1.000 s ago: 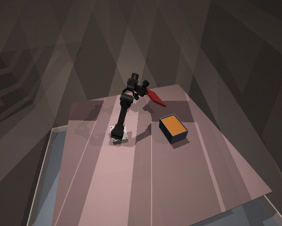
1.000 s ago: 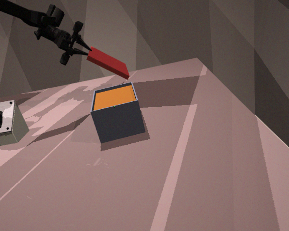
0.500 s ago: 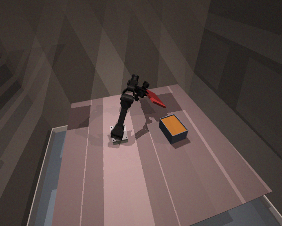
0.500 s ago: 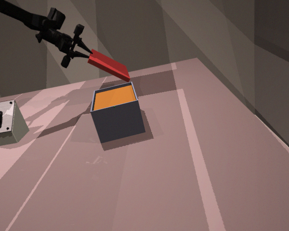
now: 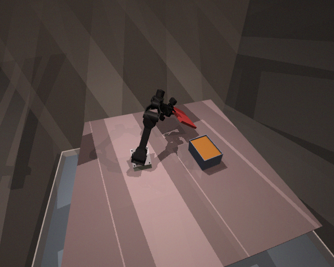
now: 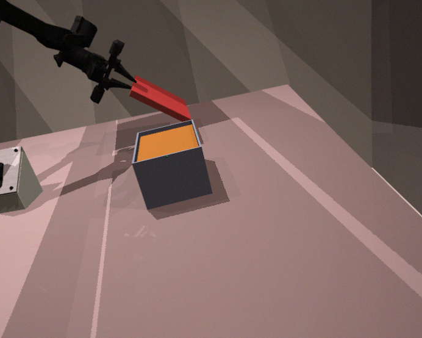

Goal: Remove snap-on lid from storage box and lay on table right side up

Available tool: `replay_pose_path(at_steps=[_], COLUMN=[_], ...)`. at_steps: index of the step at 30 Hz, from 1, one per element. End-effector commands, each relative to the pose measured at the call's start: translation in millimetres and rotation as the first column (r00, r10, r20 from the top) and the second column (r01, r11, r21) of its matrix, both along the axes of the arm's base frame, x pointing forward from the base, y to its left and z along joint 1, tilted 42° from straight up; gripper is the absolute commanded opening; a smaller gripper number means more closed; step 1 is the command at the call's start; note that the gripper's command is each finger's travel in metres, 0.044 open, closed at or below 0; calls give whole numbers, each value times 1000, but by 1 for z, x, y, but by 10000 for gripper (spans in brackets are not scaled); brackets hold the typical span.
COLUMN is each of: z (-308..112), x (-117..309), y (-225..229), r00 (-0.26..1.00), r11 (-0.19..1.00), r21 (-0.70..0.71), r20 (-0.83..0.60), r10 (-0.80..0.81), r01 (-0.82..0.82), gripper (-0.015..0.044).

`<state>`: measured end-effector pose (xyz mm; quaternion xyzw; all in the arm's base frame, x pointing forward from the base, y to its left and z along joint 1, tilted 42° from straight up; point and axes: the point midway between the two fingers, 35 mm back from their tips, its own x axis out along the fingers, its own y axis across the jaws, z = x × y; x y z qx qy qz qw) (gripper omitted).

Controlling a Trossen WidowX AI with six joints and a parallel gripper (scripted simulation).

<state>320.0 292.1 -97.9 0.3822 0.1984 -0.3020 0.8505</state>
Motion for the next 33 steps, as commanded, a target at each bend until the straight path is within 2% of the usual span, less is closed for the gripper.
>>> replay_pose_path(at_steps=[1,33], z=[-2,-21], x=[0,-1], y=[-2,-19], r00=[1000,1000], r11=[1000,1000], r21=[-5,-6], r20=[4,4], r10=[4,4], r01=[-4,-4], gripper=[0,0])
